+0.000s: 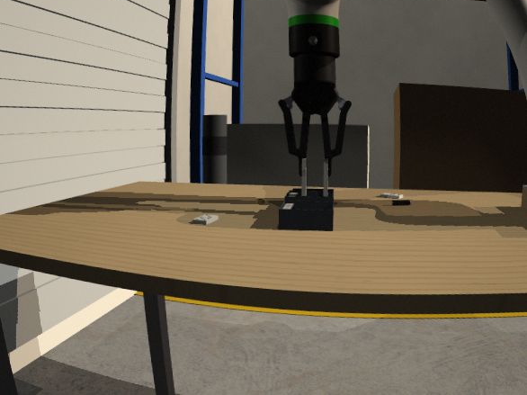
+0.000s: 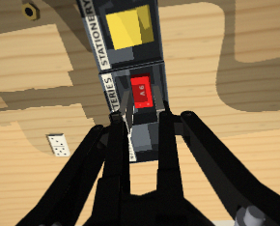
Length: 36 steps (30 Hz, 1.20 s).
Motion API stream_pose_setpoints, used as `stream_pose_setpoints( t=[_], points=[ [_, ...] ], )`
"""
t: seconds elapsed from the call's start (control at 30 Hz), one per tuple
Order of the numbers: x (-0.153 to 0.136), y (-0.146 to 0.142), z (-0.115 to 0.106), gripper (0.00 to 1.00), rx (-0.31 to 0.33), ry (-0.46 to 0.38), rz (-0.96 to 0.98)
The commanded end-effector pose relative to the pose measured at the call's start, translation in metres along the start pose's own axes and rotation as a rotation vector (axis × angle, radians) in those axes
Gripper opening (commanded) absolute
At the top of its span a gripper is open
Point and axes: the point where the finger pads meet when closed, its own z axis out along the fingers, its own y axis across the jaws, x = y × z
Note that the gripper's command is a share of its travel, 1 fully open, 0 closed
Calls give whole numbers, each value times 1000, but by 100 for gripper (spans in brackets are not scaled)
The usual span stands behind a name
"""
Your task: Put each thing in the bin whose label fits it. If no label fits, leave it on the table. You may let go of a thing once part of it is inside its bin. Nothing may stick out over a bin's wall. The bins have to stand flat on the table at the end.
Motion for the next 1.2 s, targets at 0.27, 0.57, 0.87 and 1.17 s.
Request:
stream_pose_setpoints(
  t=[0.27,0.57,0.87,1.17],
  points=[
    [0,0,-25,28,0,0,0],
    [15,20,-26,23,0,0,150],
    [50,67,-29,23,-2,-2,425],
    [94,127,-32,23,-9,-6,730]
  ],
)
